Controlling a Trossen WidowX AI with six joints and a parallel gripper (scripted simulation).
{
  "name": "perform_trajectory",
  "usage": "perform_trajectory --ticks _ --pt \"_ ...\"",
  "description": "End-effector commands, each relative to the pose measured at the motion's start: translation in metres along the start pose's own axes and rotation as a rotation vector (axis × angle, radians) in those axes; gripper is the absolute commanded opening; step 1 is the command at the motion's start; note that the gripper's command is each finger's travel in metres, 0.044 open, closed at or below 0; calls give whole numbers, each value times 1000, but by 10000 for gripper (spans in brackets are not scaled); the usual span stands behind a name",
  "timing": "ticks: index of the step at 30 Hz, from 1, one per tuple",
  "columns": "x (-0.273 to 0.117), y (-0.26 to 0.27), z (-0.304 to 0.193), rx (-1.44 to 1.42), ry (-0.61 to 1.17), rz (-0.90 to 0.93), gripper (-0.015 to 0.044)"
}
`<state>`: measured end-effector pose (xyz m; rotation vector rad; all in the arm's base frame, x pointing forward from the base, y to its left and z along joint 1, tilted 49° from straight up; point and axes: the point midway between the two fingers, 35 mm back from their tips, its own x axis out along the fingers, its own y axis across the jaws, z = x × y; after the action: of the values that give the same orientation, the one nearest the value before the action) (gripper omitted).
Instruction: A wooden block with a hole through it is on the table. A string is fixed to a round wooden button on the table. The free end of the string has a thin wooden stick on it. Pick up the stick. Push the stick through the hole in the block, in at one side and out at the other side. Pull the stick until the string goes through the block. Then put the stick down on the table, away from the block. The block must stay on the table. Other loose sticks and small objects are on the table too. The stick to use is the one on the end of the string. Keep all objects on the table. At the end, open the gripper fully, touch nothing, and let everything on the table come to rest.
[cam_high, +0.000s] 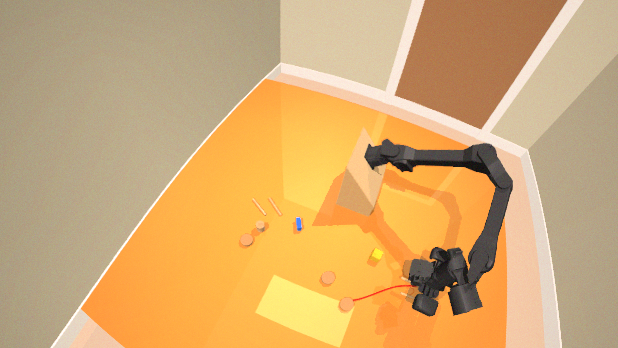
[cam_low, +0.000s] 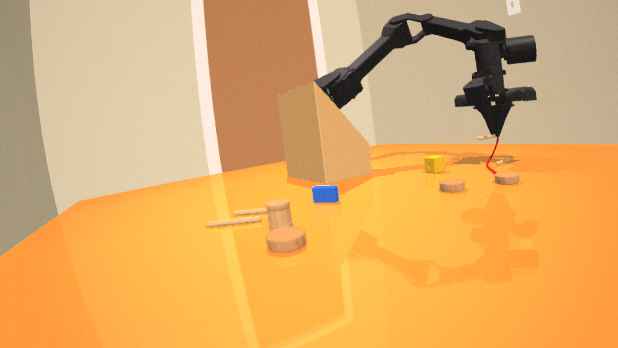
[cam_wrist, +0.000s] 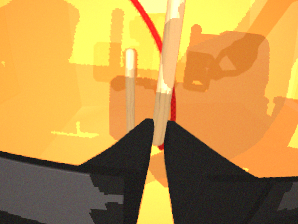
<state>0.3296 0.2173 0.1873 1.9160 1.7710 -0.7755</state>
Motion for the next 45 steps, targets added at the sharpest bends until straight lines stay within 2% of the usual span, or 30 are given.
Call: perform_trajectory --ticks 1,26,45 --pt "0 1 -6 3 -2 3 0" --pt "-1 -2 -38 2 4 3 0" --pt "12 -14 -33 2 3 3 0"
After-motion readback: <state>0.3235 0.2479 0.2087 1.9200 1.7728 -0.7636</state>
